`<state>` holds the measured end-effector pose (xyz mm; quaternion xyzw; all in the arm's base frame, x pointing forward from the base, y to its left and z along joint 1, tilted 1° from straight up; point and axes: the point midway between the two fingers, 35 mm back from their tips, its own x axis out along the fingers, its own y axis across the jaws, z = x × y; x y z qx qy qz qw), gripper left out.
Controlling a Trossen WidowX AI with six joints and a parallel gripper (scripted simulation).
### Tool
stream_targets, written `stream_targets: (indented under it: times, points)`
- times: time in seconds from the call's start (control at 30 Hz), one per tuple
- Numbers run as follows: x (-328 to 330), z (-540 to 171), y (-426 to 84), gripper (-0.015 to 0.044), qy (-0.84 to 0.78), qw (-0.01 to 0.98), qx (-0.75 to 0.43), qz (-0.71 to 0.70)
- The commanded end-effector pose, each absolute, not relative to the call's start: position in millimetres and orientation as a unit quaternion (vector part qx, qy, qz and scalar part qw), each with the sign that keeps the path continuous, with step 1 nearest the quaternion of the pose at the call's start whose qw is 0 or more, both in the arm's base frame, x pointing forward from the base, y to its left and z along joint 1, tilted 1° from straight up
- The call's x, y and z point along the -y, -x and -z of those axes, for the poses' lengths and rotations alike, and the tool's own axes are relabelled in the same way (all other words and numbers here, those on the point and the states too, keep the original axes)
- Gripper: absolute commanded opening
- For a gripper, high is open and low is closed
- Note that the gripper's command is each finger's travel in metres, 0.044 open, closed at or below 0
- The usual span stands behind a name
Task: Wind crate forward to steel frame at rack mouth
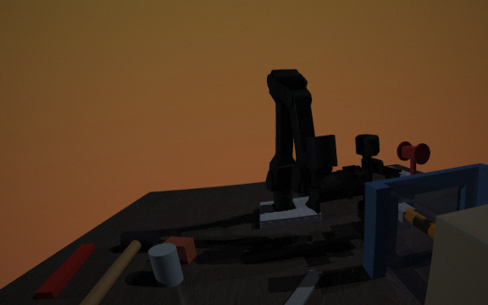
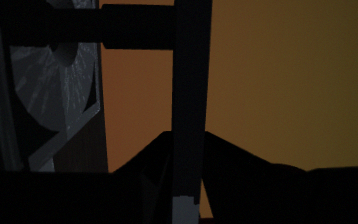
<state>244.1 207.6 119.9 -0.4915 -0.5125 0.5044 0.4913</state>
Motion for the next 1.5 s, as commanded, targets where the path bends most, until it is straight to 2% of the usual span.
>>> stream_targets:
  times: [0.0, 0.37, 0.67, 1.47]
  points:
    - [-208.0, -119.7, -244.6, 0.0000, 0.492, 0.491, 0.513, -0.503]
    - [-208.2, -117.6, -244.7, 0.0000, 0.491, 0.491, 0.512, -0.505]
    - [-208.0, -117.3, -244.4, 0.0236, 0.490, 0.492, 0.511, -0.506]
    - [-208.0, -117.3, -244.4, 0.0240, 0.490, 0.492, 0.511, -0.506]
